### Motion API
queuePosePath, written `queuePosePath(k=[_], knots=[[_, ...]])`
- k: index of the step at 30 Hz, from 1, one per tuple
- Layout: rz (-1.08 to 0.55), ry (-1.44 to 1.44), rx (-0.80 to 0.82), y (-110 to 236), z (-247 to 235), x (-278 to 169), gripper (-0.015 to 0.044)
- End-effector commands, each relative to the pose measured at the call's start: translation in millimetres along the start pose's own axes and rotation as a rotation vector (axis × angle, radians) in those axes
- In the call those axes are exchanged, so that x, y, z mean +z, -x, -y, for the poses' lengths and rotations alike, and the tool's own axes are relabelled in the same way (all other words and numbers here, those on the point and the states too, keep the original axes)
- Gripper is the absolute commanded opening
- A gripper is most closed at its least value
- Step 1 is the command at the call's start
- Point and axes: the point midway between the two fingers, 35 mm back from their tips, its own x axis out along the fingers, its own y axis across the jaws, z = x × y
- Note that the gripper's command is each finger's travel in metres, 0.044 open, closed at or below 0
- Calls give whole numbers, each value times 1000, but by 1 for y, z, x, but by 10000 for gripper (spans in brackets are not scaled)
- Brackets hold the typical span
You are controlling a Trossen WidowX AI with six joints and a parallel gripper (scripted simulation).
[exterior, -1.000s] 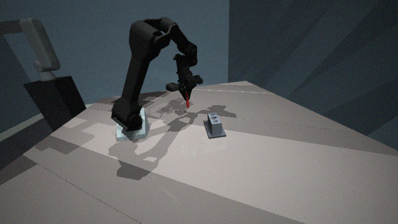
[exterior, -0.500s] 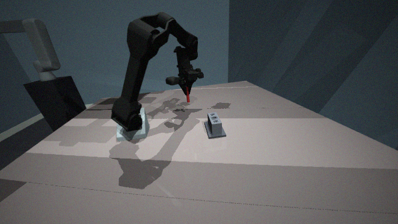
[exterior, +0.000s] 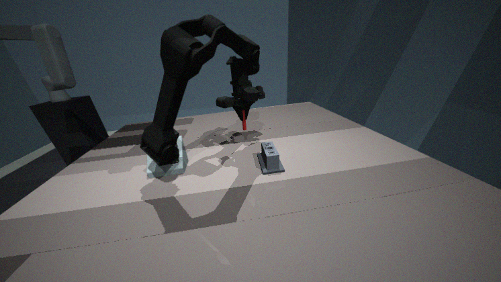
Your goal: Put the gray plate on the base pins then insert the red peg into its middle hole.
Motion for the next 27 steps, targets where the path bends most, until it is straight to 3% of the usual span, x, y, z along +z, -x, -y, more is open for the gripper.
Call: queuePosePath(k=[1, 27], knots=[[2, 3, 8, 3, -2, 13, 0], [5, -1, 8, 4, 0, 94, 0]])
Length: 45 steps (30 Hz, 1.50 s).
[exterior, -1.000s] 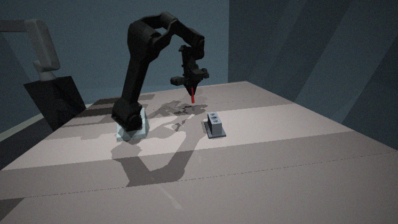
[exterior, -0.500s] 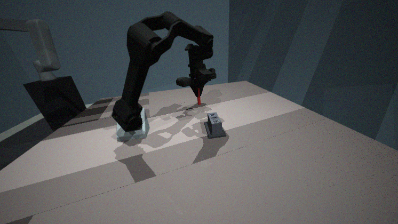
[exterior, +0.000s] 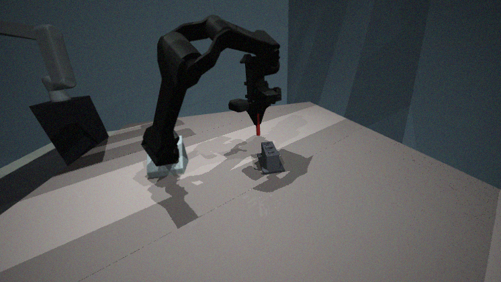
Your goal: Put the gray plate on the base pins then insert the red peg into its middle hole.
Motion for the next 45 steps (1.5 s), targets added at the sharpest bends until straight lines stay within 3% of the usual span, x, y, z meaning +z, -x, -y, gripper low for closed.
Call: queuePosePath(k=[1, 22, 45], knots=[[6, 2, 5, 2, 1, 14, 0], [21, -5, -8, -1, 17, 75, 0], [21, -5, -8, -1, 20, 77, 0]])
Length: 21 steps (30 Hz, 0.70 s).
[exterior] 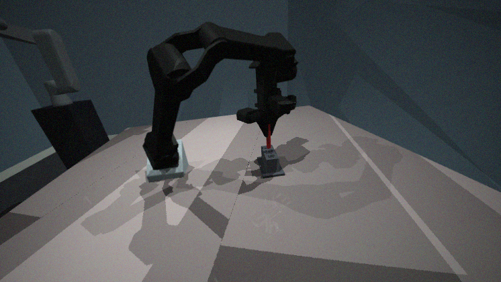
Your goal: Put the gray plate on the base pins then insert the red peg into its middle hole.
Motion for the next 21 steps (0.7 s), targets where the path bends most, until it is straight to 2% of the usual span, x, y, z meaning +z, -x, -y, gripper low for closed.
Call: queuePosePath(k=[1, 21], knots=[[6, 6, 0, 0, 0, 2, 0], [0, 0, 0, 0, 0, 1, 0]])
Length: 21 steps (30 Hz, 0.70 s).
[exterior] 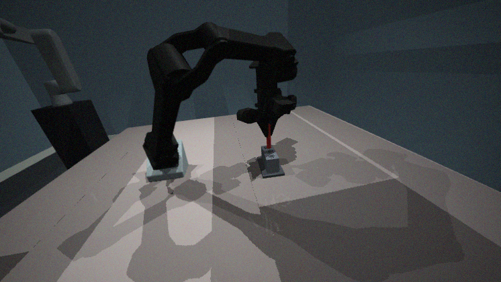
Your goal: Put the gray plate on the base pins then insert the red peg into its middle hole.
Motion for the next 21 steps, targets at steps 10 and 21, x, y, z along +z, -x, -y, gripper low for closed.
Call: queuePosePath(k=[10, 21], knots=[[4, 4, 0, -11, 0, 2, 0], [-1, -1, -2, -15, 0, 1, 0]])
